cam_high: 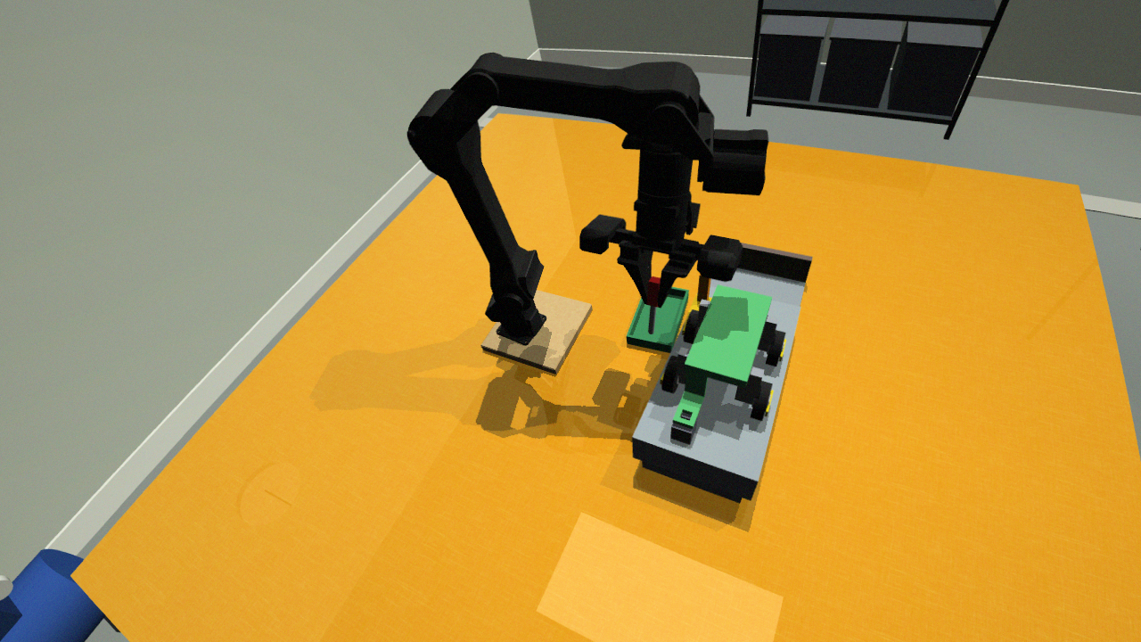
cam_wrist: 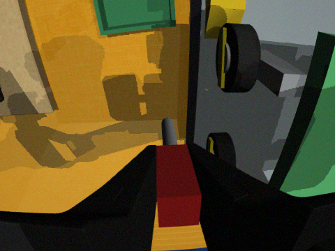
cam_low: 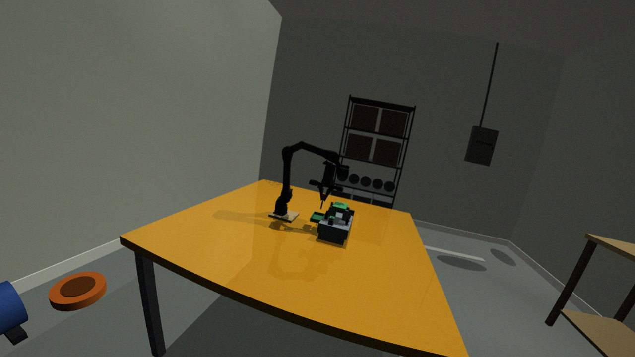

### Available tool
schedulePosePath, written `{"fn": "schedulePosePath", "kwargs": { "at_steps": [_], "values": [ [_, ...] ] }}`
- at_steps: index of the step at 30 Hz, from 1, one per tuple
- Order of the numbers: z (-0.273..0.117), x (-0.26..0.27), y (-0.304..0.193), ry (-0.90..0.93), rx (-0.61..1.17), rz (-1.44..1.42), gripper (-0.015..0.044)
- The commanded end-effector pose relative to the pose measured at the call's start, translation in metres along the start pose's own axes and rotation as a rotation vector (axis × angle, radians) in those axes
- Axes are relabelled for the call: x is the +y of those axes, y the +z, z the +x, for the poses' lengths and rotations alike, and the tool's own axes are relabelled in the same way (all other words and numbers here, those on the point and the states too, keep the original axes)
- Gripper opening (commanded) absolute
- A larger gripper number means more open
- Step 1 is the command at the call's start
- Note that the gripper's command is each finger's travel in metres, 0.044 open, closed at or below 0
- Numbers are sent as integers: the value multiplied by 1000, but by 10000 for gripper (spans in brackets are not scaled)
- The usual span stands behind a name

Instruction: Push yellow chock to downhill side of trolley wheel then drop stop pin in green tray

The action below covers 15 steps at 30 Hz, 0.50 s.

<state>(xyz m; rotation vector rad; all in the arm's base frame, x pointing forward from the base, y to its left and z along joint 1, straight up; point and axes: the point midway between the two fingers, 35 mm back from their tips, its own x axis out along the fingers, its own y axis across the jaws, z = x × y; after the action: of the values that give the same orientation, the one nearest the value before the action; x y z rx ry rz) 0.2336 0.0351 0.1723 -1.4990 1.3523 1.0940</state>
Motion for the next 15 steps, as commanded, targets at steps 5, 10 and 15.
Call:
{"fn": "schedulePosePath", "kwargs": {
  "at_steps": [5, 10, 15],
  "values": [
    [-5, 1, 31, 1, -4, 1, 0],
    [-7, 2, 50, 1, -6, 1, 0],
    [-11, 2, 70, 2, -8, 1, 0]
  ]
}}
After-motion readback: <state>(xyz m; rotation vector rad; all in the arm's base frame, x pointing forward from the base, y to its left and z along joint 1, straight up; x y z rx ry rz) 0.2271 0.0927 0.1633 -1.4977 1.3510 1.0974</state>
